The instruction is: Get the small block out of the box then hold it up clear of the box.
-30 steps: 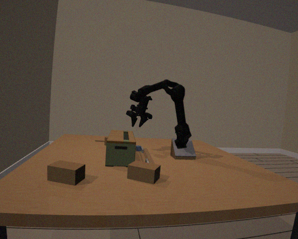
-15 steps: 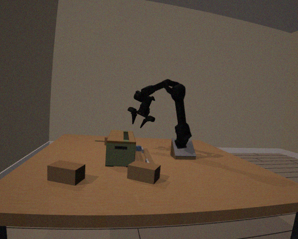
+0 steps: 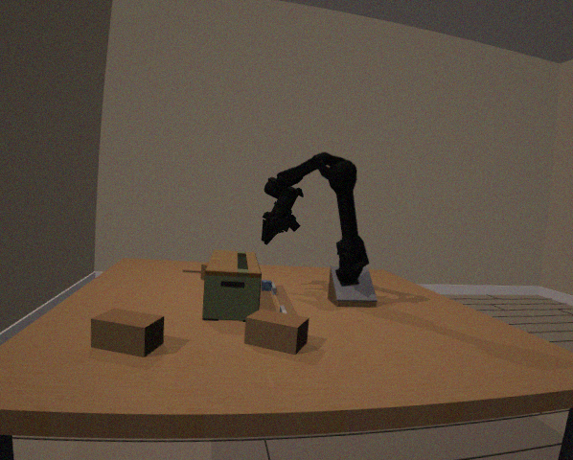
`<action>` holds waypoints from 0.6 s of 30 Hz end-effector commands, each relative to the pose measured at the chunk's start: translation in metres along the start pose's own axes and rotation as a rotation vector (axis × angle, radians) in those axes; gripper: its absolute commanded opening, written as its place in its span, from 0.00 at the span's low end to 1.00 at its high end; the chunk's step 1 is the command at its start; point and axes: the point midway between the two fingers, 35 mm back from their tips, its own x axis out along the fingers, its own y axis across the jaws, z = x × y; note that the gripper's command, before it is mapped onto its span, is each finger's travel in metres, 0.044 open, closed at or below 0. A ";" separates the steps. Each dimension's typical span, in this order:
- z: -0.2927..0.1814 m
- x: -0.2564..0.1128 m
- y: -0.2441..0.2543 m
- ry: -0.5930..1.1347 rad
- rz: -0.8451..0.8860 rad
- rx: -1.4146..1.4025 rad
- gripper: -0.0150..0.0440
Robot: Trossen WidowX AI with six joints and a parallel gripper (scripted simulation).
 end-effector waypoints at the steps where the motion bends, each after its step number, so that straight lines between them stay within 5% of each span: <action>1: 0.004 0.004 0.001 0.006 -0.020 0.115 0.74; 6: 0.005 0.006 0.001 0.006 -0.020 0.115 0.74; 13: 0.040 0.082 -0.008 0.007 -0.022 0.115 0.74; 18: 0.044 0.089 -0.010 0.007 -0.023 0.115 0.74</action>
